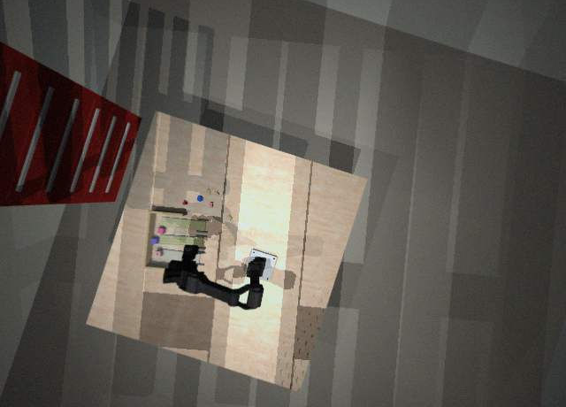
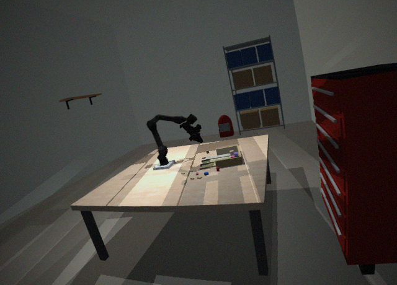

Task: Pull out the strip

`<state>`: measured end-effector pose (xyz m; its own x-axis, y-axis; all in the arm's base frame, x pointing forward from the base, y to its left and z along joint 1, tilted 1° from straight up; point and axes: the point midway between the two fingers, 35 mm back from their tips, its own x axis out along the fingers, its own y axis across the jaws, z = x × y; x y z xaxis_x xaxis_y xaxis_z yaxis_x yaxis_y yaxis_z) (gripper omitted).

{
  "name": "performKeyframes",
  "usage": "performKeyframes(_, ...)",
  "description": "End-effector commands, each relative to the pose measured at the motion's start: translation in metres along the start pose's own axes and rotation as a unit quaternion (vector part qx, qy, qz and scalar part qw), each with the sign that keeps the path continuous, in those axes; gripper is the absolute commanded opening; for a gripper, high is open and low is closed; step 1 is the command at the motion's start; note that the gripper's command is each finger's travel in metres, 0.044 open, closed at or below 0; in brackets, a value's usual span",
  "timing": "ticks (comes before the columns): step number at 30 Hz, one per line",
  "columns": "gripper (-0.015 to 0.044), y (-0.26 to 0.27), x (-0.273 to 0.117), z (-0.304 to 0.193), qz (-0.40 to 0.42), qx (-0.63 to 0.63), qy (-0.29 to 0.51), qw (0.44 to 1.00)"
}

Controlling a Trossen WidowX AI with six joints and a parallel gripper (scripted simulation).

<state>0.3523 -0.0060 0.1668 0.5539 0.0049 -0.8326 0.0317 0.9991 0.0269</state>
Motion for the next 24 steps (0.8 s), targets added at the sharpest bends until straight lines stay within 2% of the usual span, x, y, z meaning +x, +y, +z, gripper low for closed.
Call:
performKeyframes(1, 0.0059, 0.013, 0.023, 0.0, 0.005, -0.008, 0.081, 0.997)
performKeyframes(3, 0.0006, 0.02, 0.036, -0.001, 0.007, -0.014, 0.125, 0.992)
performKeyframes(4, 0.0, 0.024, 0.042, -0.001, 0.008, -0.017, 0.146, 0.989)
performKeyframes(11, 0.0, 0.049, 0.082, -0.014, 0.006, -0.039, 0.28, 0.959)
performKeyframes(24, 0.0, 0.05, 0.095, -0.021, 0.006, -0.039, 0.284, 0.958)
